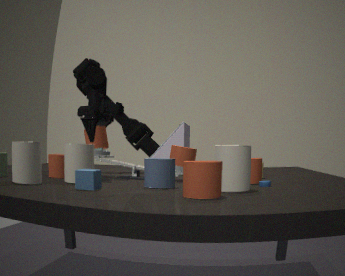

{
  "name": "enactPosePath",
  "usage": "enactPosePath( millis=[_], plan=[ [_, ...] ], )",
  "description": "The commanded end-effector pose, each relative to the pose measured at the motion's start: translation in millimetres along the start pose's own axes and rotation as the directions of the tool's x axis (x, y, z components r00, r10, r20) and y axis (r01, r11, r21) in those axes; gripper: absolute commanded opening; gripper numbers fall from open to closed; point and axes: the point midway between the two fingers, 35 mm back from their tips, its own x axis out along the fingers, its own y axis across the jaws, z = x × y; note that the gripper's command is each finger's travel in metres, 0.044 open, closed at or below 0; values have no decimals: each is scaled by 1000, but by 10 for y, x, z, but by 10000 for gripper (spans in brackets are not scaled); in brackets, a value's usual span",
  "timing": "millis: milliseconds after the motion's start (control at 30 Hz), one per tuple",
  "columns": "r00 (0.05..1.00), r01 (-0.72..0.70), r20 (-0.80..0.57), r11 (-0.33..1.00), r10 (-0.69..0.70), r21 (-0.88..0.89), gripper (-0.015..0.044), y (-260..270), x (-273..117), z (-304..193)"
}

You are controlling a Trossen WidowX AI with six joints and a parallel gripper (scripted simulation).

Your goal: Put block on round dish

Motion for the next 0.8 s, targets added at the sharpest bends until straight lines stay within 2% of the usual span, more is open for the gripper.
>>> enactPosePath(
  millis=[0, 767],
  plan=[
    [1000, 27, -10, 1000, -27, 15, 0, -50, -99, -43],
    [999, 54, -2, 999, -54, -2, 0, -35, -397, -37]
  ],
)
